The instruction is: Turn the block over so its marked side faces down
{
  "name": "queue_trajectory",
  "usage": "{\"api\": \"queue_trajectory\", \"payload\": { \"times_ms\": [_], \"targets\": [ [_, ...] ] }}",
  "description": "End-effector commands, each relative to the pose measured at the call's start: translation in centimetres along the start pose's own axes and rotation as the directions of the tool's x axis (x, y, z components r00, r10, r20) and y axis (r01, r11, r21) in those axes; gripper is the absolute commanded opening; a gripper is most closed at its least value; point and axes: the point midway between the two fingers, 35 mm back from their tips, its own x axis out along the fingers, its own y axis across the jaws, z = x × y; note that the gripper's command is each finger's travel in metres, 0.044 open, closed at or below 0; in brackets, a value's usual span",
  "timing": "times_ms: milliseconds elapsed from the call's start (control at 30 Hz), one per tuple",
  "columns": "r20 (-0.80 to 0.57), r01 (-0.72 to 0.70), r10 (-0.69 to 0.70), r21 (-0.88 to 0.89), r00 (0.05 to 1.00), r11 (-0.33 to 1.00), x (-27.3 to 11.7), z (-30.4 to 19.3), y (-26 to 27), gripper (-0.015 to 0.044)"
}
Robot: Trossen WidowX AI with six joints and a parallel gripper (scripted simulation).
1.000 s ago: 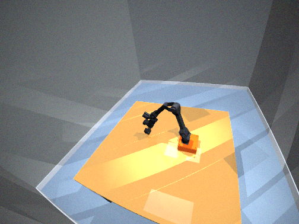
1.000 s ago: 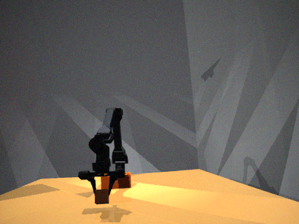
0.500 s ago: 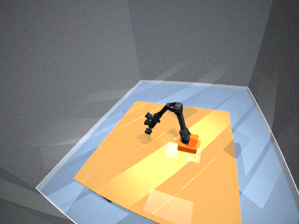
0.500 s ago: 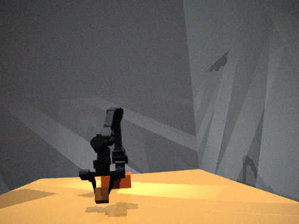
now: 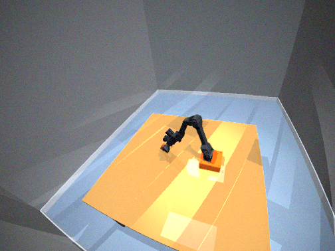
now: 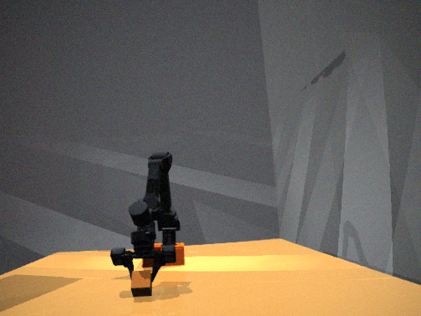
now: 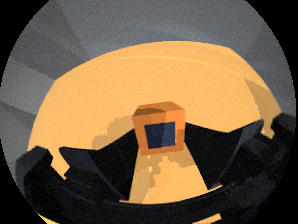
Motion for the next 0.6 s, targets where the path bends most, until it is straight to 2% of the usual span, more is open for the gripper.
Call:
{"api": "queue_trajectory", "payload": {
  "times_ms": [0, 567],
  "targets": [
    [0.057, -0.005, 0.004, 0.004, 0.998, 1.0, 0.4, -0.6, 0.1, 0.0],
    [0.287, -0.006, 0.007, -0.004, 0.958, 1.0, -0.6, -1.6, 0.4, 0.0]
  ]
}}
